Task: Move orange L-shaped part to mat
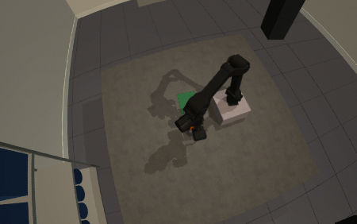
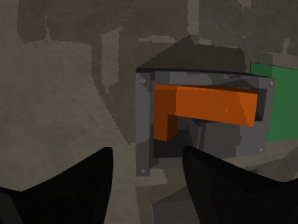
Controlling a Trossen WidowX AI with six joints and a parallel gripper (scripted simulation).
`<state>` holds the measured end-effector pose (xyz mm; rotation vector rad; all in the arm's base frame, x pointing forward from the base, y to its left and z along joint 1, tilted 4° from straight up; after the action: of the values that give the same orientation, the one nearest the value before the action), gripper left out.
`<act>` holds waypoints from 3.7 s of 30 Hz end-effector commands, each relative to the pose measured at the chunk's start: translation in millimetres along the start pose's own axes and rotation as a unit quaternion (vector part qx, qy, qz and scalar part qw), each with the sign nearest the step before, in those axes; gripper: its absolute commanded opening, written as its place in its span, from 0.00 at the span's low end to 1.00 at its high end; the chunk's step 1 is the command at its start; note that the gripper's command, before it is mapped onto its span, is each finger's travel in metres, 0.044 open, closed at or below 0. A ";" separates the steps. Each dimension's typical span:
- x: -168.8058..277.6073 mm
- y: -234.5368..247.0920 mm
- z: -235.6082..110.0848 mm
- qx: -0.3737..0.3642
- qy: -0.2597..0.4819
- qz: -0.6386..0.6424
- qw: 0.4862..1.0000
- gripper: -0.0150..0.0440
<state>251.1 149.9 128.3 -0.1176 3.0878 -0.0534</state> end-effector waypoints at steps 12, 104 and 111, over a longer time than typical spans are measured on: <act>-0.5 0.2 -0.6 -0.001 -0.002 0.000 1.000 0.56; 3.3 7.3 98.5 0.005 0.006 -0.003 1.000 0.56; 0.5 8.2 76.0 0.006 0.006 -0.003 1.000 0.56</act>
<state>249.6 153.7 35.1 -0.1359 3.1195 -0.0842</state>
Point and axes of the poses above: the point midway between the two fingers, 35 mm back from their tips, its own z axis out along the fingers, its own y axis across the jaws, x = y × z, the point moved 5 cm from there along -z, back along the fingers
